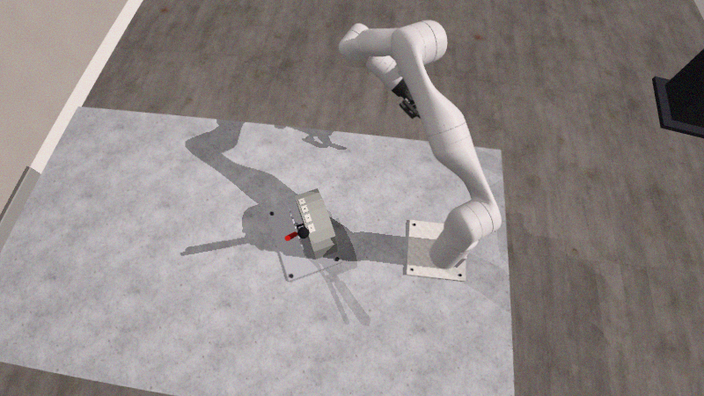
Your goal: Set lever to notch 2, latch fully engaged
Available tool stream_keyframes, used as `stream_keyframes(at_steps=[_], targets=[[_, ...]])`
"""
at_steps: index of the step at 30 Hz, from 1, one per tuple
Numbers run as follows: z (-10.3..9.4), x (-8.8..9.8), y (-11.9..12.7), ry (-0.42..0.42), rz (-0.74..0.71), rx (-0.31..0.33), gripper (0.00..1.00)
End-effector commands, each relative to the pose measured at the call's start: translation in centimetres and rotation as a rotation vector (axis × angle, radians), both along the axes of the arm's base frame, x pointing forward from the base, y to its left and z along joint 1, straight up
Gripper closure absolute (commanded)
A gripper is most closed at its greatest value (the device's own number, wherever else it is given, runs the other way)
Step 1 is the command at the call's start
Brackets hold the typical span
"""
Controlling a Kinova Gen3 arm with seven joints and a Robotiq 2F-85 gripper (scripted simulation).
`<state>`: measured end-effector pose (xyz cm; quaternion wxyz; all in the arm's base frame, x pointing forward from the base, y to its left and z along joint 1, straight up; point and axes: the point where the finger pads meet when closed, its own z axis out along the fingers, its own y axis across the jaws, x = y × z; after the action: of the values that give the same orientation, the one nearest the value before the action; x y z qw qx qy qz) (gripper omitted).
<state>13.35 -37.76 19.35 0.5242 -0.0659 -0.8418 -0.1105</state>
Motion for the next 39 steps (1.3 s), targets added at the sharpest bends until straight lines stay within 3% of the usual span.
stream_keyframes(at_steps=[1, 19, 24, 28, 32, 34, 39], targets=[[0.1, 0.0, 0.0, -0.001, 0.0, -0.002, 0.0], [0.1, 0.0, 0.0, -0.002, 0.001, -0.001, 0.0], [0.1, 1.1, 0.4, -0.037, 0.032, 0.02, 0.0], [0.3, 3.8, 1.5, -0.119, 0.113, 0.071, 0.0], [0.8, 8.4, 3.9, -0.251, 0.258, 0.16, 0.0], [0.8, 8.4, 3.9, -0.251, 0.258, 0.16, 0.0], [2.6, 15.8, 9.6, -0.455, 0.537, 0.321, 0.0]])
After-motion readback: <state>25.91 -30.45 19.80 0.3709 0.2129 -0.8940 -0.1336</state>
